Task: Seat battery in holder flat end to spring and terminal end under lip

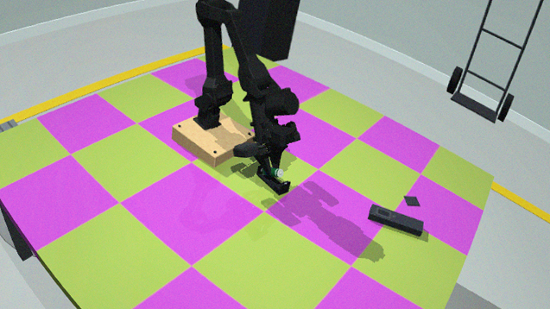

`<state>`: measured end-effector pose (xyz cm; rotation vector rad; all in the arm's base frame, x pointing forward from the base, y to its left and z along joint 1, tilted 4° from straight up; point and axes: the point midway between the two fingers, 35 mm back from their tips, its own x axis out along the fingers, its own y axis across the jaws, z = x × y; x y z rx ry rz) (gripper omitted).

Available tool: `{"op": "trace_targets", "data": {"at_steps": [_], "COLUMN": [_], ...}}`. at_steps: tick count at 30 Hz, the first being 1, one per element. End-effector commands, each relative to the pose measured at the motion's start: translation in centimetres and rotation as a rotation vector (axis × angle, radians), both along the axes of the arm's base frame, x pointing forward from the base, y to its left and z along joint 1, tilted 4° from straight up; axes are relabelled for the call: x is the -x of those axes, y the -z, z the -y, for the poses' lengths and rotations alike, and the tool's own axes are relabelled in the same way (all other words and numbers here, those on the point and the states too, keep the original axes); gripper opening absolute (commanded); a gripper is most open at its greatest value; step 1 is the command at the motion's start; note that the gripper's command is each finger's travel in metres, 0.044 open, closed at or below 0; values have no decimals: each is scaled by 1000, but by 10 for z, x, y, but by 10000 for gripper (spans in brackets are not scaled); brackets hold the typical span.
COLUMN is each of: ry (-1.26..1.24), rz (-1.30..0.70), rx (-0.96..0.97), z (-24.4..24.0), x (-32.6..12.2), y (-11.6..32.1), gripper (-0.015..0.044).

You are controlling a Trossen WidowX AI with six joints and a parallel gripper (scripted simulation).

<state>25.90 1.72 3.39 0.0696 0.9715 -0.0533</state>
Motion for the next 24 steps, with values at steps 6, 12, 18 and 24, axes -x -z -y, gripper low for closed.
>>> {"op": "trace_targets", "data": {"at_steps": [6,12,18,24], "ry": [2,0,-2,-3], "rz": [-41,-77,-113,-149], "rx": [-2,-2,-3,-4], "z": [0,0,0,0], "x": [1,-1,-3,-4], "y": [3,3,4,4], "gripper": [73,73,73,73]}}
